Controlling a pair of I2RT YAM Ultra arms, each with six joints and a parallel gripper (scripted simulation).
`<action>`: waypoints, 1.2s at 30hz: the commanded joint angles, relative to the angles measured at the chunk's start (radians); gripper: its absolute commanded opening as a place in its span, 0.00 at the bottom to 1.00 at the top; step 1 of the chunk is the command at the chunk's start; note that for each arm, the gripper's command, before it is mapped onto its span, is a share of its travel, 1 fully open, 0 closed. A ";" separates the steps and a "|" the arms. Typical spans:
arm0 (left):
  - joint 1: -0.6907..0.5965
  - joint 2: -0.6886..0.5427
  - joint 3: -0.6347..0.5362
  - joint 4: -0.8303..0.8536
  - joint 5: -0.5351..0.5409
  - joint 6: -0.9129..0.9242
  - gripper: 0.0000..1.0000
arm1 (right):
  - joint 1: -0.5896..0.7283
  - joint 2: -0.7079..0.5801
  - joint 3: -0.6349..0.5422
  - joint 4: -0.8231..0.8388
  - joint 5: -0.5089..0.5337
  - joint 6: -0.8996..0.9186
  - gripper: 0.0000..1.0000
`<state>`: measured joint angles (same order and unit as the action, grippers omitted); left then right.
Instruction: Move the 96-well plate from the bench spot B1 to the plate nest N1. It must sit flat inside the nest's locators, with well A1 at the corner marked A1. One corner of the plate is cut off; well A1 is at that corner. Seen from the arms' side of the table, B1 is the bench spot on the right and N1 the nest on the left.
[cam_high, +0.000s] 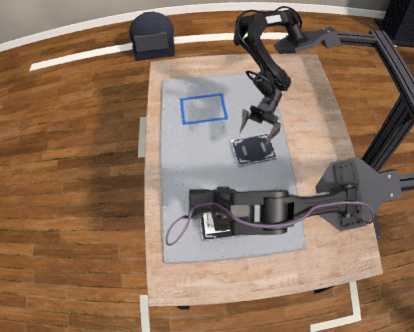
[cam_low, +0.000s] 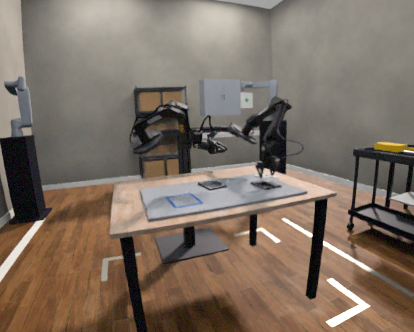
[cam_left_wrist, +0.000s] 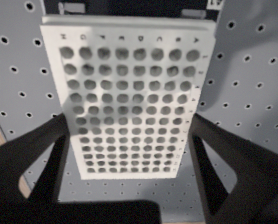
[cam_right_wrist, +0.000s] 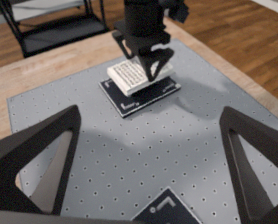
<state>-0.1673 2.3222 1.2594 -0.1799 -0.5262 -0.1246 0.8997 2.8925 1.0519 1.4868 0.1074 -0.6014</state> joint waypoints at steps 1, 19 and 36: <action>-0.005 0.018 -0.012 0.010 -0.001 0.004 0.79 | 0.010 -0.018 0.011 0.002 -0.007 -0.001 1.00; -0.003 0.040 -0.001 0.012 0.006 0.023 0.79 | 0.010 -0.018 0.011 0.002 -0.007 -0.001 1.00; 0.015 0.059 0.027 0.037 0.011 0.035 0.79 | 0.010 -0.018 0.011 0.002 -0.007 -0.001 1.00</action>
<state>-0.1547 2.3562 1.2598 -0.1543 -0.5213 -0.1028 0.8997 2.8925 1.0519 1.4868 0.1074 -0.6014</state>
